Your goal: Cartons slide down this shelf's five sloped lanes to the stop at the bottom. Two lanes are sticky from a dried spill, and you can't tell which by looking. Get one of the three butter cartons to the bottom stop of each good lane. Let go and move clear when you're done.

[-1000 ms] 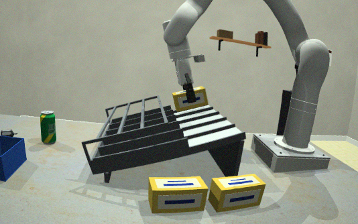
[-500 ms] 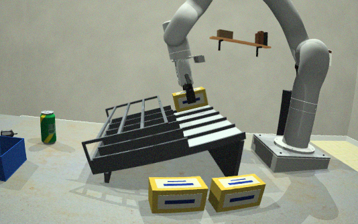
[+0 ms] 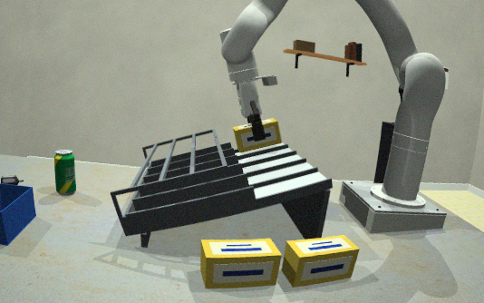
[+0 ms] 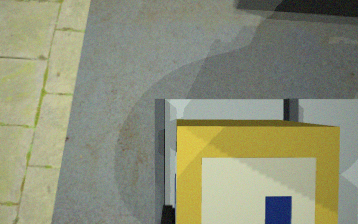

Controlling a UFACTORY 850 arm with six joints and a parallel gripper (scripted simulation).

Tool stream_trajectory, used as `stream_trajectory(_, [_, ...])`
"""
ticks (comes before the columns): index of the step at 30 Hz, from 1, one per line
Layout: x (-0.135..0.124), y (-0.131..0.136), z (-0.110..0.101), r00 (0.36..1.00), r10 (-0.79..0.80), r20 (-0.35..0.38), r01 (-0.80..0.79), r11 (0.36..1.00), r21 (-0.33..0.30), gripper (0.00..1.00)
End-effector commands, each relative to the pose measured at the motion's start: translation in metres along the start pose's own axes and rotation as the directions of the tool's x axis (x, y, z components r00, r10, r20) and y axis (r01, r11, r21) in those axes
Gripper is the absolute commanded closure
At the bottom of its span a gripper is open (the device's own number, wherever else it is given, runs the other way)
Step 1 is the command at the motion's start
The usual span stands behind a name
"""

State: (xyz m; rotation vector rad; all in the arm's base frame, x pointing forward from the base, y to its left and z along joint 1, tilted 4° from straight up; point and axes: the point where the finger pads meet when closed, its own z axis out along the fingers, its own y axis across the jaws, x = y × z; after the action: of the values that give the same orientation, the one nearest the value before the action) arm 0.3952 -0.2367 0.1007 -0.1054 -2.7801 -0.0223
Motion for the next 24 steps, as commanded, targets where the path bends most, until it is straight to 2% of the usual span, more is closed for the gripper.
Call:
stream_trajectory(1, [-0.0006, -0.0004, -0.0008, 1.0, 0.0, 0.002, 0.0, 1.0, 0.001, 1.0])
stream_trajectory(24, [-0.0008, -0.0003, 0.0021, 1.0, 0.0, 0.002, 0.0, 1.0, 0.001, 1.0])
